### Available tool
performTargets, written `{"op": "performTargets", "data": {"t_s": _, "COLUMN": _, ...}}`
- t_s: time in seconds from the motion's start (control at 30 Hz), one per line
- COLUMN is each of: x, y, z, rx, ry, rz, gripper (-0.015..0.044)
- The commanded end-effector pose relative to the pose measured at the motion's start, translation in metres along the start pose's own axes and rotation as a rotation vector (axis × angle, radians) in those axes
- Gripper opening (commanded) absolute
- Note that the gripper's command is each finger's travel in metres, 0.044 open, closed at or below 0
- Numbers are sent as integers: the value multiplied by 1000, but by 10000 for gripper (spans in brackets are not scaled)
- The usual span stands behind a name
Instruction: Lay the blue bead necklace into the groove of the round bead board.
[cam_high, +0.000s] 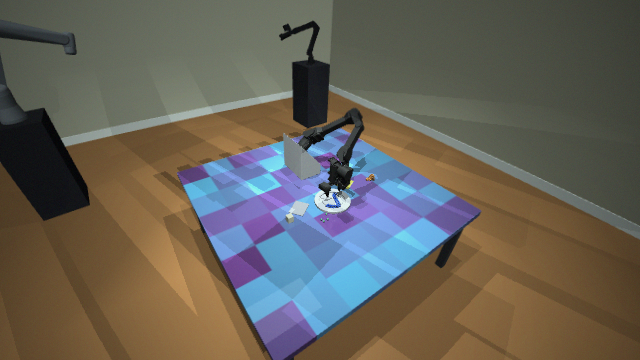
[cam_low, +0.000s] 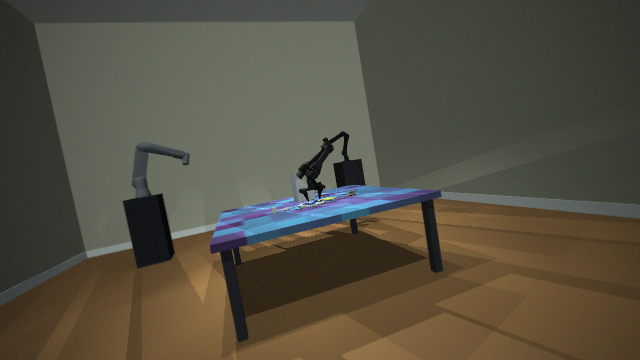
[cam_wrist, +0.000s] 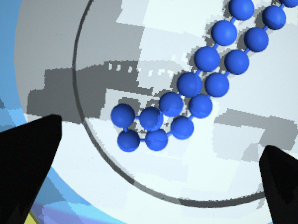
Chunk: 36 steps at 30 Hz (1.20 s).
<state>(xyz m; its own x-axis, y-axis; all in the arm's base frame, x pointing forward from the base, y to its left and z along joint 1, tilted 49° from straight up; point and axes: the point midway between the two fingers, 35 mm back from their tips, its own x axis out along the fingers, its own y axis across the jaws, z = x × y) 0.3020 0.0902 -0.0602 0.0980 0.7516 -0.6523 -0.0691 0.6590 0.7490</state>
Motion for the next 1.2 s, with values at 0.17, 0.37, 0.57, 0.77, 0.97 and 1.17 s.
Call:
{"op": "performTargets", "data": {"t_s": 0.17, "x": 0, "y": 0, "z": 0, "rx": -4, "ry": 2, "rz": 4, "gripper": 440}}
{"op": "performTargets", "data": {"t_s": 0.37, "x": 0, "y": 0, "z": 0, "rx": -4, "ry": 2, "rz": 4, "gripper": 440}}
{"op": "performTargets", "data": {"t_s": 0.57, "x": -4, "y": 3, "z": 1, "rx": -133, "ry": 1, "rz": 4, "gripper": 361}}
{"op": "performTargets", "data": {"t_s": 0.77, "x": -21, "y": 13, "z": 5, "rx": -672, "ry": 0, "rz": 3, "gripper": 204}}
{"op": "performTargets", "data": {"t_s": 0.97, "x": -31, "y": 19, "z": 7, "rx": -980, "ry": 0, "rz": 3, "gripper": 120}}
{"op": "performTargets", "data": {"t_s": 1.17, "x": -31, "y": 19, "z": 7, "rx": -980, "ry": 0, "rz": 3, "gripper": 120}}
